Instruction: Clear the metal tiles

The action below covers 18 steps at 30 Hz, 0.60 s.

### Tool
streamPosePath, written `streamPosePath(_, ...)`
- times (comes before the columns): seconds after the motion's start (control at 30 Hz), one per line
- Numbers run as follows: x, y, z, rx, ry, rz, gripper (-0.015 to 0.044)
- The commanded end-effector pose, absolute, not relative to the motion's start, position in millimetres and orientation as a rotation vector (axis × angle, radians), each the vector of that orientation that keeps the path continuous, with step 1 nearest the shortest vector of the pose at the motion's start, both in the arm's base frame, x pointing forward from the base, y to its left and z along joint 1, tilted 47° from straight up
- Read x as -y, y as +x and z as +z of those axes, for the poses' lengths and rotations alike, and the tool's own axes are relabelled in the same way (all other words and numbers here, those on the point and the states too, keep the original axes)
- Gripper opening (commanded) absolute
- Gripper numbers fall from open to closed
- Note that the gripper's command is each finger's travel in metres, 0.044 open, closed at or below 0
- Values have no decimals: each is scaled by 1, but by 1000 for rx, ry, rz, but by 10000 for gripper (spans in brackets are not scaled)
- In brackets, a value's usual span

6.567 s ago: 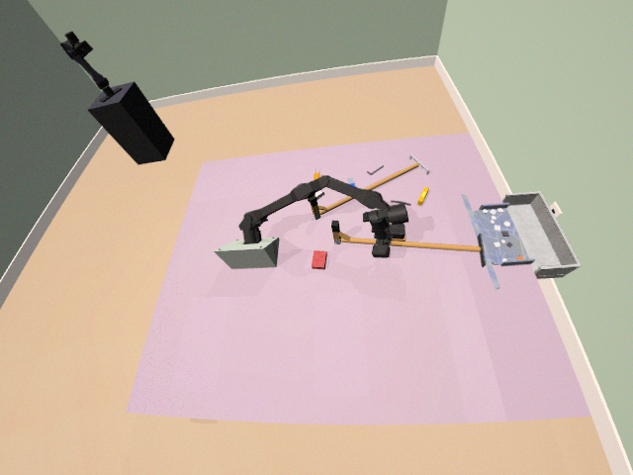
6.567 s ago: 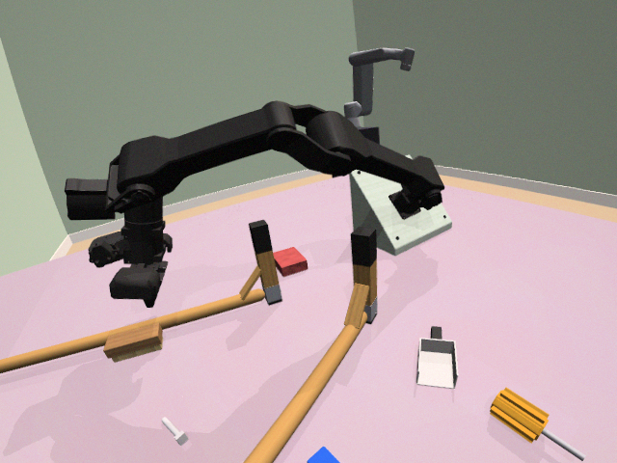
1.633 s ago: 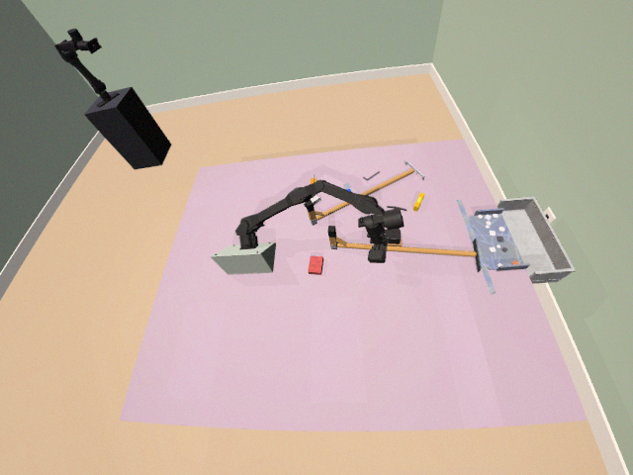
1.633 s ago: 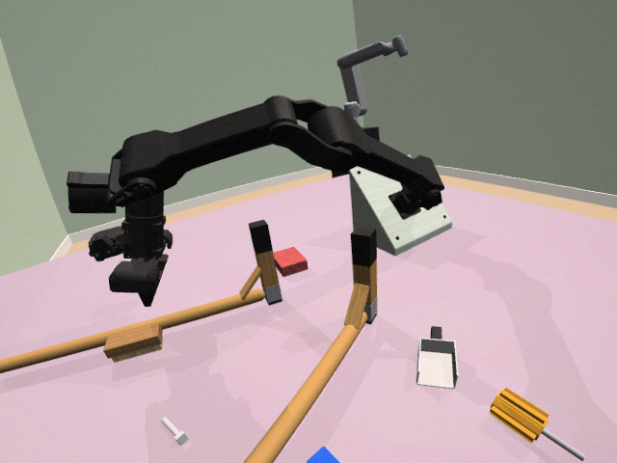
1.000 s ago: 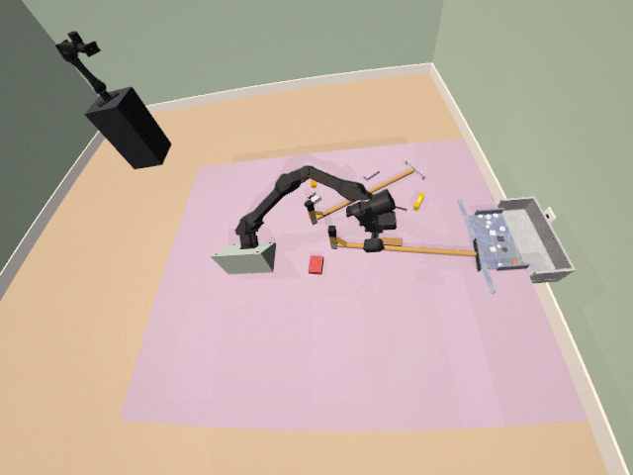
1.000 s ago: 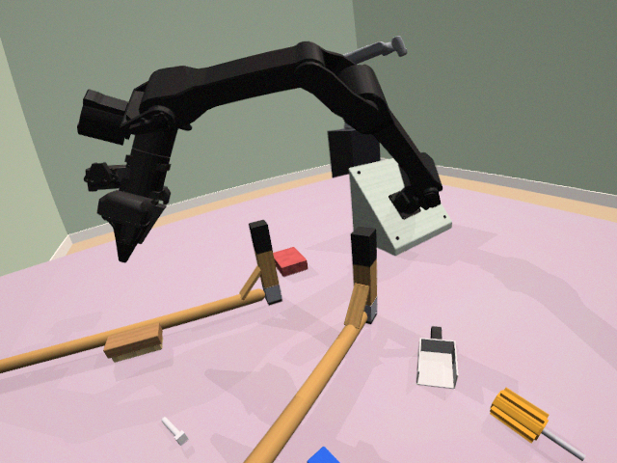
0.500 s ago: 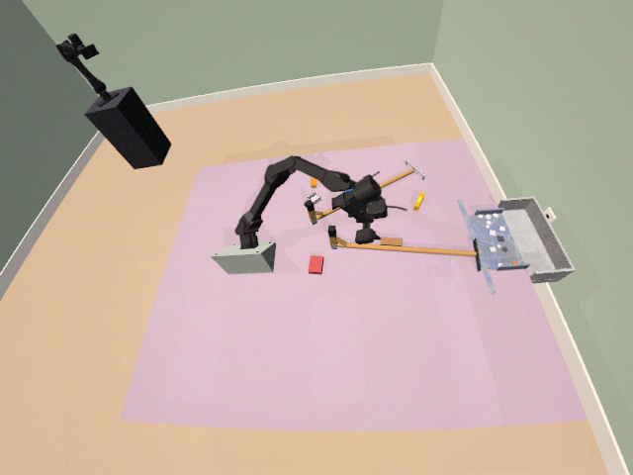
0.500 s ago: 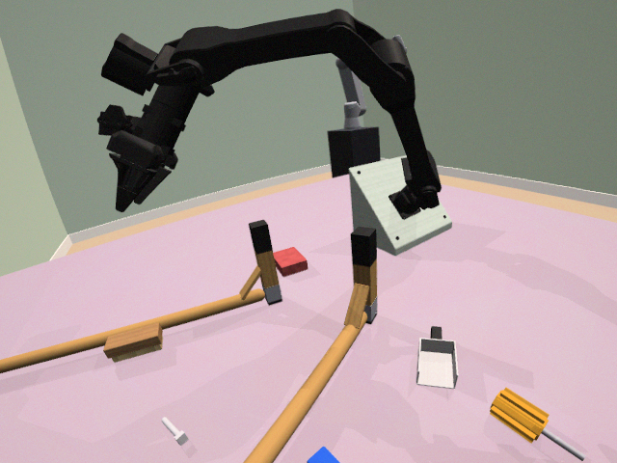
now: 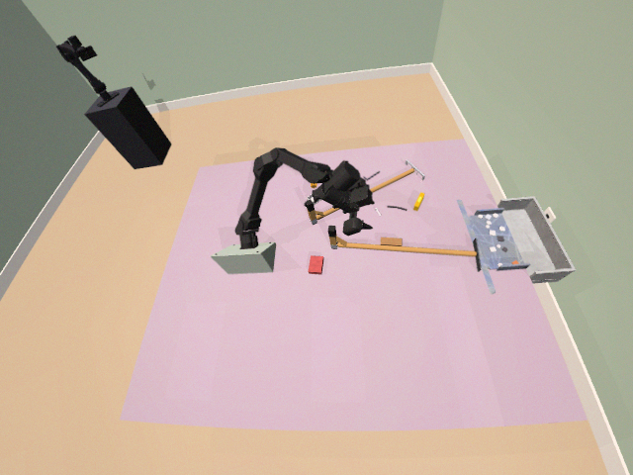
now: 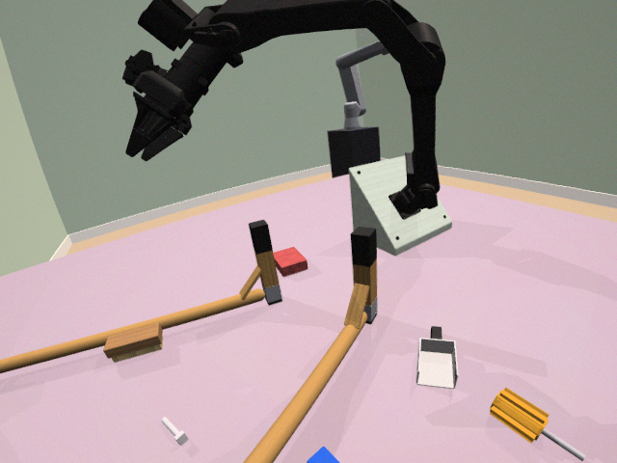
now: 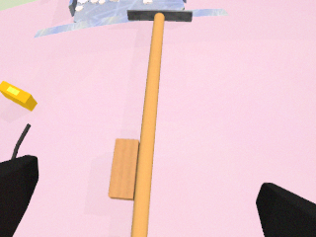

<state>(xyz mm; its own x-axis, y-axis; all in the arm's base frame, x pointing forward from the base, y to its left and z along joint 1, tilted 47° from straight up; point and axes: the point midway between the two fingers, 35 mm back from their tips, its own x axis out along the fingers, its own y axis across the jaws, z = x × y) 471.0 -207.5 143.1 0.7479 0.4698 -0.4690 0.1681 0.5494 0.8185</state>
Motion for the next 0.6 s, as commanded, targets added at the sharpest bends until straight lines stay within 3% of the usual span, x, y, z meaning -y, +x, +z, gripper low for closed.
streamPosePath(0.0, 217, 457, 157, -685, 996, 191, 440)
streamPosePath(0.57, 247, 403, 196, -521, 978, 145, 440)
